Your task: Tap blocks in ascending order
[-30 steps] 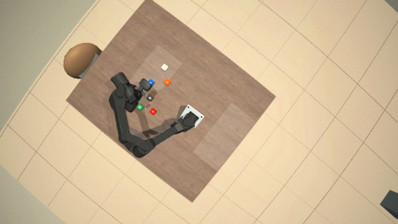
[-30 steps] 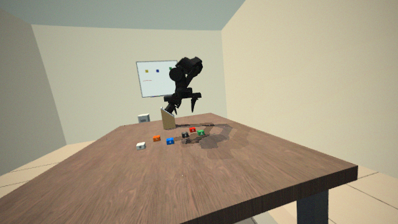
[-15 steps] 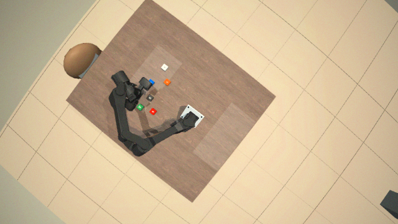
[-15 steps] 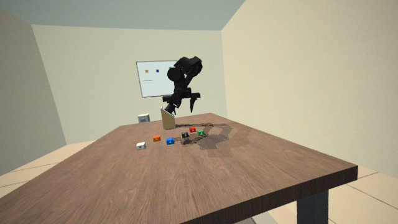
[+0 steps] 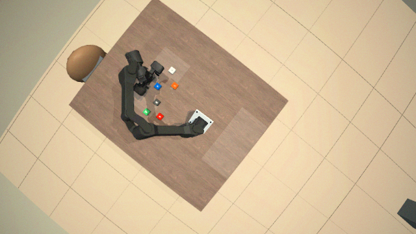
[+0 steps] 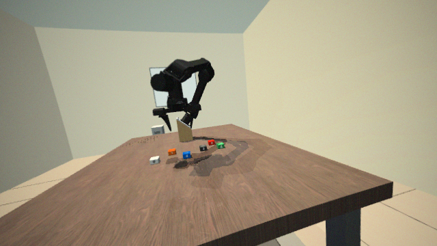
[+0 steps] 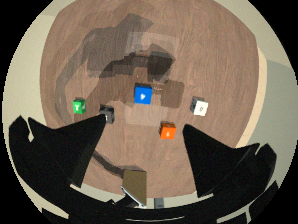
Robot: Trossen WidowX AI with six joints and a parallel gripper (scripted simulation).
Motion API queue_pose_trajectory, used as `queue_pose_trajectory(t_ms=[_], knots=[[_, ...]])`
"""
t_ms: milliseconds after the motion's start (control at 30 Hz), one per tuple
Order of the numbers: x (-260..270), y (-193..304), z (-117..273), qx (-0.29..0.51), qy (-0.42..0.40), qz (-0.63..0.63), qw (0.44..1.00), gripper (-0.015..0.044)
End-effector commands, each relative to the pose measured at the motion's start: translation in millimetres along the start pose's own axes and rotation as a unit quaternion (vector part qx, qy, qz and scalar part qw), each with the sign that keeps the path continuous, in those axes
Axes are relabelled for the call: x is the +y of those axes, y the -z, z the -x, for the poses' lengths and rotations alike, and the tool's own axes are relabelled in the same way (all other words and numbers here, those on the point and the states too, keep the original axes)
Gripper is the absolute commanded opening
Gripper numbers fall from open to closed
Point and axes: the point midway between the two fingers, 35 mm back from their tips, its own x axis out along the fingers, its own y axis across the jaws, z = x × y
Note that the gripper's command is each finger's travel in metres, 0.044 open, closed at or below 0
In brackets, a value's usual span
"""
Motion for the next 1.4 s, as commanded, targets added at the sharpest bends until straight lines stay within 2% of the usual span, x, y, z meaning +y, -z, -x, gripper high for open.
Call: queue_pose_trajectory(t_ms=[0,433,667,733,1367], knots=[[-2,-3,1,-0.001,0.002,0.004,1.0,0.04],[-5,-3,1,-0.001,0.003,0.004,1.0,0.04],[-114,-3,4,-0.002,0.007,0.004,1.0,0.04],[-129,0,3,-0.002,0.006,0.004,1.0,0.04],[-130,0,3,-0.002,0.006,0.004,1.0,0.04]])
